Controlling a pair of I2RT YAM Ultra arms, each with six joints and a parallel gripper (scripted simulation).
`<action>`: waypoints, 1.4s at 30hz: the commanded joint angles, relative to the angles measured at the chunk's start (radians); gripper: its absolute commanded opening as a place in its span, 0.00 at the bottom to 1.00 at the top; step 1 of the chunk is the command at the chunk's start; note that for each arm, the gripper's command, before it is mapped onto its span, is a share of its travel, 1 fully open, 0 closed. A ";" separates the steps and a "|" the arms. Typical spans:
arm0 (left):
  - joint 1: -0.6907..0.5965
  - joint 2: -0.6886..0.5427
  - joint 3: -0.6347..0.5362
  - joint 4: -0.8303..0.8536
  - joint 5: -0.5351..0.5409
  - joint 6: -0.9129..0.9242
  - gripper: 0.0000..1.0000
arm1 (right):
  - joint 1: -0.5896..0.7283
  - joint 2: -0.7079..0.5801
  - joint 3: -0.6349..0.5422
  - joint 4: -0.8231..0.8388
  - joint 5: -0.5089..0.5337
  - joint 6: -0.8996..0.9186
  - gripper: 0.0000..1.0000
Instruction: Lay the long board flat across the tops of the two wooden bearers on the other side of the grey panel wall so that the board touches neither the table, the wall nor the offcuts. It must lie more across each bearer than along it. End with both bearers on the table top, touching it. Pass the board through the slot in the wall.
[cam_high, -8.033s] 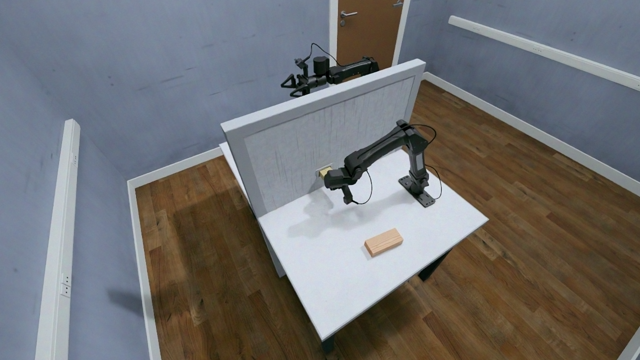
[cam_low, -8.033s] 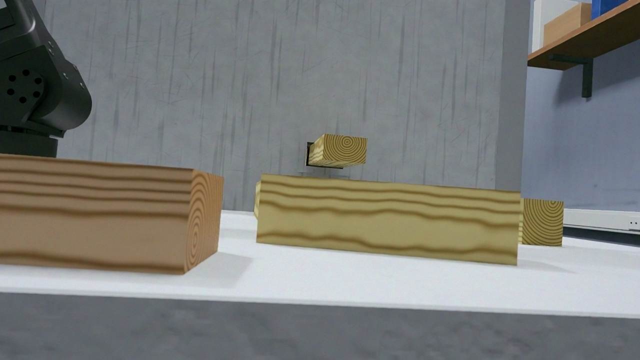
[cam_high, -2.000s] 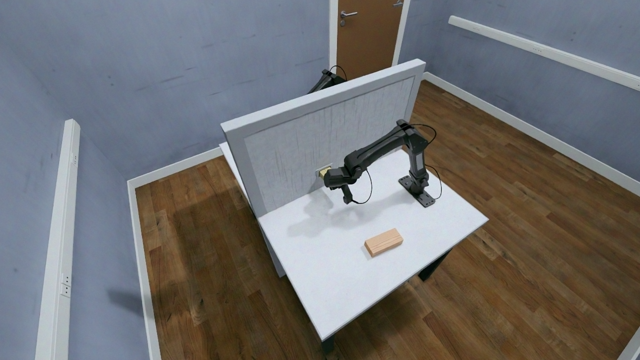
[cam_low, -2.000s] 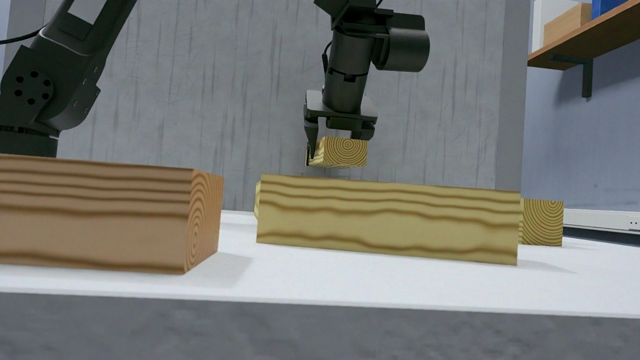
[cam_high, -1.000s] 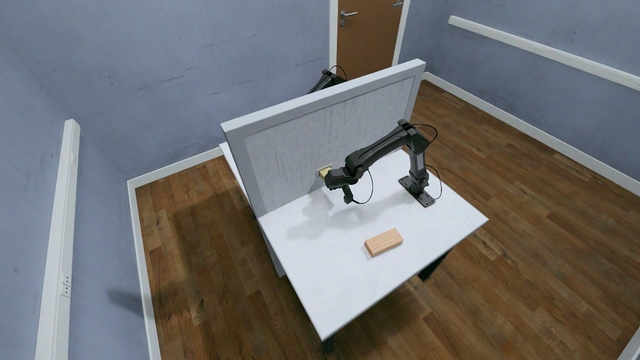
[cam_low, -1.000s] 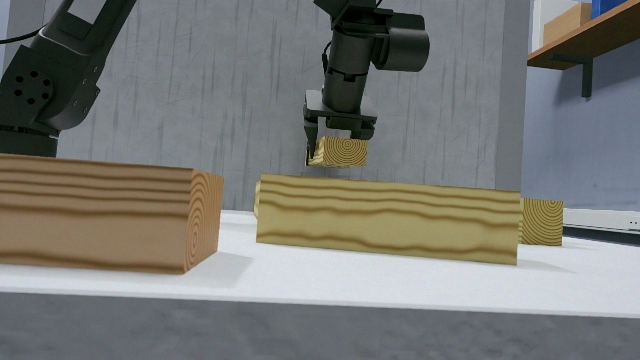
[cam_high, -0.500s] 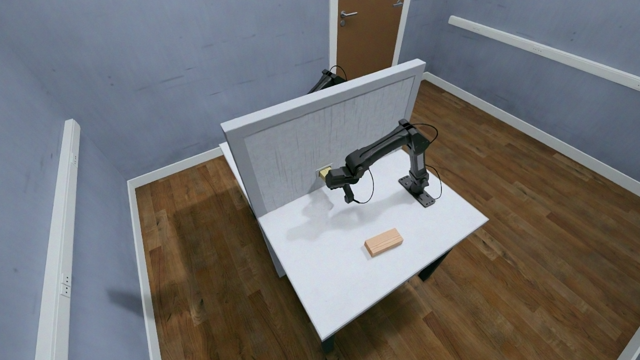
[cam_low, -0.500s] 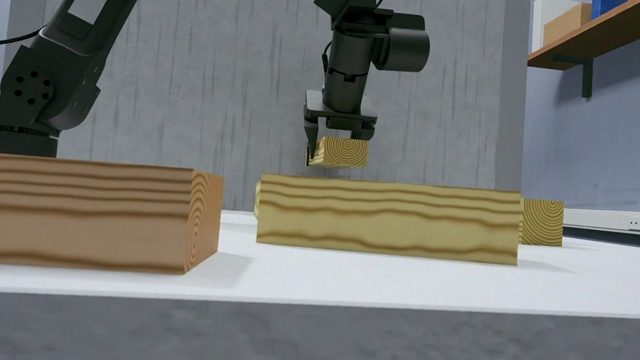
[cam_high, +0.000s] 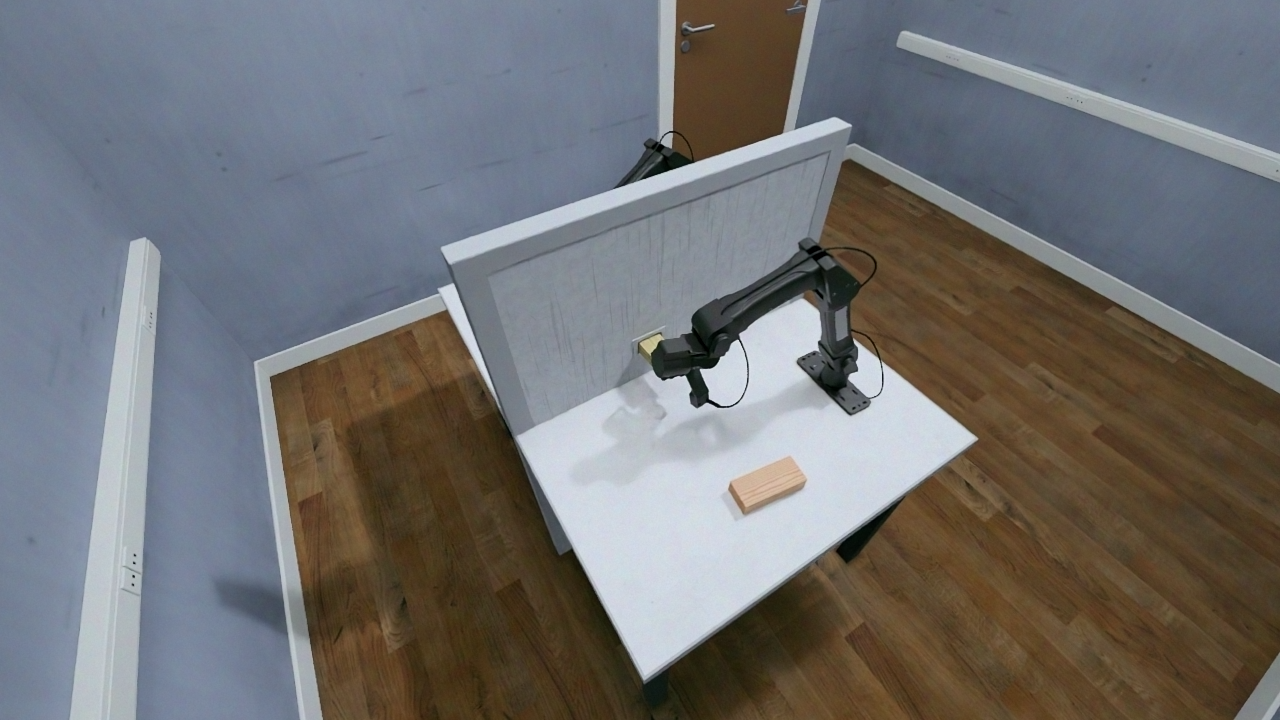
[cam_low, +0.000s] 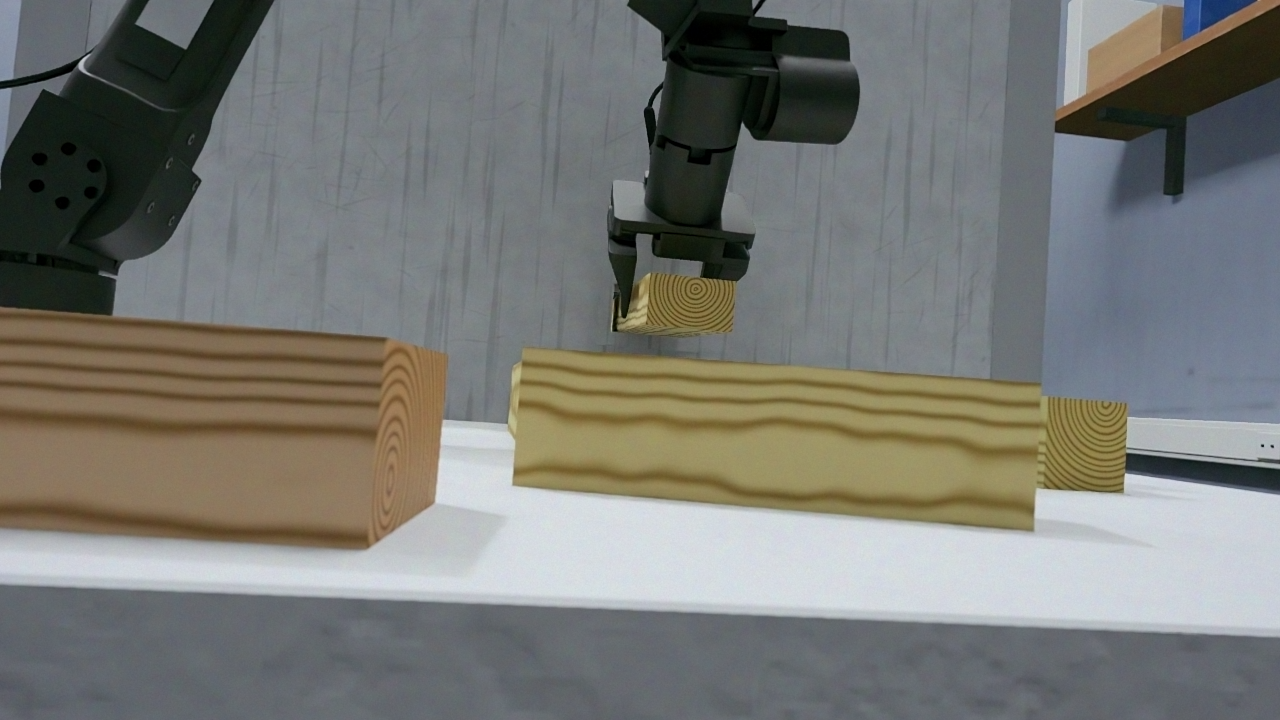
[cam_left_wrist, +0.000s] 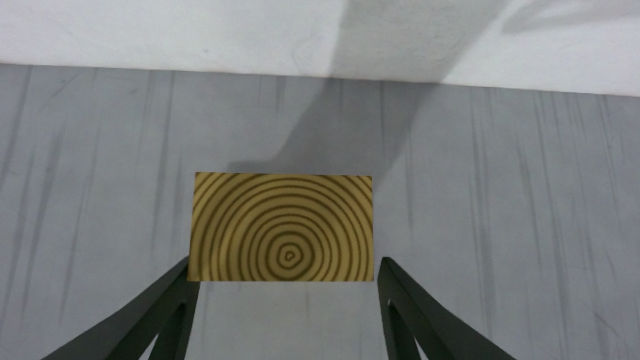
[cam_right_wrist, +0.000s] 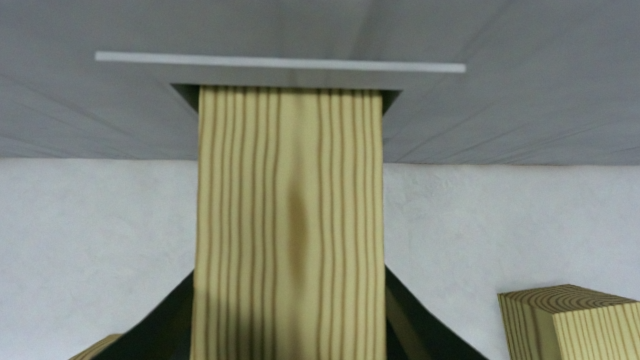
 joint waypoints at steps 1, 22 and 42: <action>0.009 -0.041 0.034 -0.043 0.014 0.020 0.73 | -0.004 -0.026 0.014 0.002 -0.016 0.007 0.00; 0.051 -0.022 0.090 -0.153 0.024 0.080 0.73 | -0.004 -0.026 0.014 0.002 -0.016 0.007 0.00; 0.110 -0.235 0.041 0.043 -0.216 0.608 0.73 | -0.004 -0.026 0.014 0.002 -0.016 0.007 0.00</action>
